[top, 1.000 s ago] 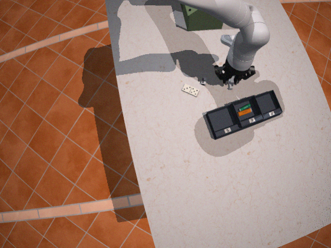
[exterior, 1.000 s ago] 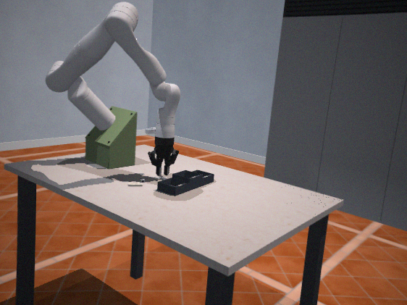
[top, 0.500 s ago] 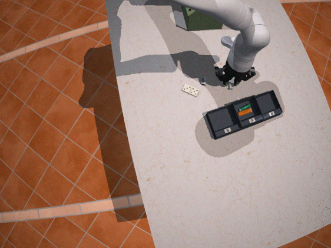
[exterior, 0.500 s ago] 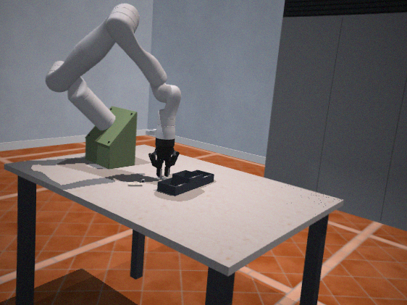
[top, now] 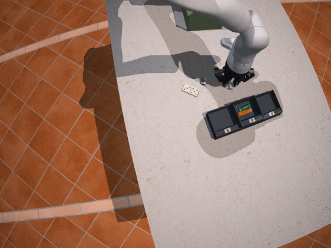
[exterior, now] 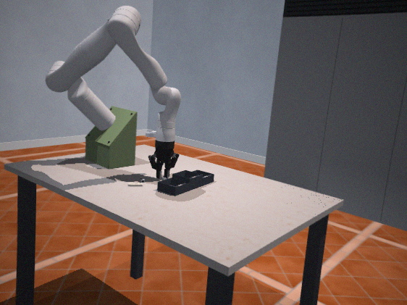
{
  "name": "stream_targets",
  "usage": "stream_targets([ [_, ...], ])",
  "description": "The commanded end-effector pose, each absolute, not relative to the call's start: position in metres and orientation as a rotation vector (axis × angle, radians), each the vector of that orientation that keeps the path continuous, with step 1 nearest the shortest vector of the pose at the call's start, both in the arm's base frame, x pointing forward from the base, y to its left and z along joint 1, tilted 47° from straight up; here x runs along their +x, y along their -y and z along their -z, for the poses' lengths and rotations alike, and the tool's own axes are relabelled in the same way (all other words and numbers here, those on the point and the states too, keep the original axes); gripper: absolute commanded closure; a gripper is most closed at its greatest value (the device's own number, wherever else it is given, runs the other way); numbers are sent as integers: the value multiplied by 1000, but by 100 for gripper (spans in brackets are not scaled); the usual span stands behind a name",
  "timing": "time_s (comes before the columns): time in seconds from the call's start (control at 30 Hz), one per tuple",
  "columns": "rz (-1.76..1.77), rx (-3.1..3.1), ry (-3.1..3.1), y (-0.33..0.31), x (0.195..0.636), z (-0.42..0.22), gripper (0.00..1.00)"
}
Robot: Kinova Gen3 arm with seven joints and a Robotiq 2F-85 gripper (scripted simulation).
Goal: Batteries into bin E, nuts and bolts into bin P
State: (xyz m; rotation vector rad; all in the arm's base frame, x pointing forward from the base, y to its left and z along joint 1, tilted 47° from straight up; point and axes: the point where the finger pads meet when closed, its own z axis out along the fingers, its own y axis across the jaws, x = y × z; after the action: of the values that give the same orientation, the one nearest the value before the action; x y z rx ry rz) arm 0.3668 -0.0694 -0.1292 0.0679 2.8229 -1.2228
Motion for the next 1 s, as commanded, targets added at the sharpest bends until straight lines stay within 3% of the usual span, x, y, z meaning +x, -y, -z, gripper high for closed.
stream_targets([
  [0.0, 1221, 67, -2822, 69, 367, 129, 70],
  [0.1, 1221, 67, -2822, 69, 367, 129, 70],
  [0.13, 1221, 67, -2822, 69, 367, 129, 90],
  [0.97, 1221, 67, -2822, 69, 367, 129, 90],
])
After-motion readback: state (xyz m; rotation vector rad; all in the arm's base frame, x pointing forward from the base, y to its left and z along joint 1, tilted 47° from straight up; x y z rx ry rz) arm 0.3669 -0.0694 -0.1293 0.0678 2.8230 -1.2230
